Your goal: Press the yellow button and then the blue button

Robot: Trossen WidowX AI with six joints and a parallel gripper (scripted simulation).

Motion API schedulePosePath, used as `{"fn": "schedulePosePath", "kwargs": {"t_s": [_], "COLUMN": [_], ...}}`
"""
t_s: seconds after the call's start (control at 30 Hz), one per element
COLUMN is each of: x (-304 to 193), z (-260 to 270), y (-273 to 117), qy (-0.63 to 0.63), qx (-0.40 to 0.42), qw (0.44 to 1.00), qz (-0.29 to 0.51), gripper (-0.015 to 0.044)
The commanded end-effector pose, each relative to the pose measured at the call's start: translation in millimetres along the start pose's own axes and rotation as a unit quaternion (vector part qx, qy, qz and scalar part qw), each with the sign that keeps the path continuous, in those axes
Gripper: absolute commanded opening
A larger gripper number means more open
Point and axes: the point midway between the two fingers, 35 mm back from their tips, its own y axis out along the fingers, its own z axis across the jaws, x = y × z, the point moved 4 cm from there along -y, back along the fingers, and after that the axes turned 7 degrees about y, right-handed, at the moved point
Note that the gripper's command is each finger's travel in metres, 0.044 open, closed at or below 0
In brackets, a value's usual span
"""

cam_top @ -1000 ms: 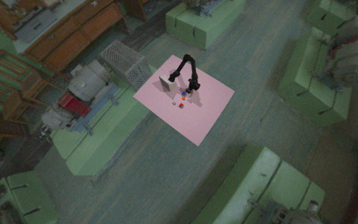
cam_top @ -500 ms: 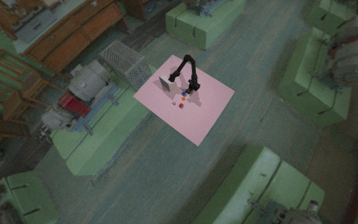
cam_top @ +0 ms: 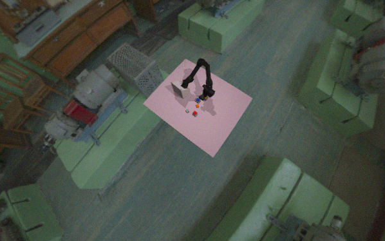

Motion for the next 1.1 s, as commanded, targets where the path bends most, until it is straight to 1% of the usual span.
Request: {"fn": "schedulePosePath", "kwargs": {"t_s": [0.0, 0.07, 0.1, 0.2, 0.23, 0.4, 0.53, 0.63, 0.8, 0.83, 0.93, 0.97, 1.07], "x": [2, 3, 3, 3, 2, 1, -16, -37, -42, -41, -41, -42, -42], "z": [1, 1, 1, 0, 1, -2, -49, -83, -90, -91, -90, -90, -90], "y": [-17, -19, -26, -68, -76, -78, -79, -78, -75, -67, -25, -18, -16], "qy": [-0.004, -0.004, -0.004, -0.004, -0.004, -0.003, -0.002, -0.002, -0.003, -0.002, -0.003, -0.003, -0.003], "qx": [0.002, 0.001, 0.001, 0.0, 0.0, 0.0, -0.006, -0.003, -0.002, -0.003, -0.002, -0.001, 0.0], "qw": [1.0, 1.0, 1.0, 1.0, 1.0, 1.0, 1.0, 1.0, 1.0, 1.0, 1.0, 1.0, 1.0], "qz": [-0.008, -0.008, -0.008, -0.007, -0.007, -0.007, -0.008, -0.007, -0.006, -0.007, -0.007, -0.007, -0.007], "gripper": [0.002, 0.002, 0.002, 0.002, 0.002, 0.002, 0.002, 0.002, 0.002, 0.002, 0.002, 0.002, 0.002]}}
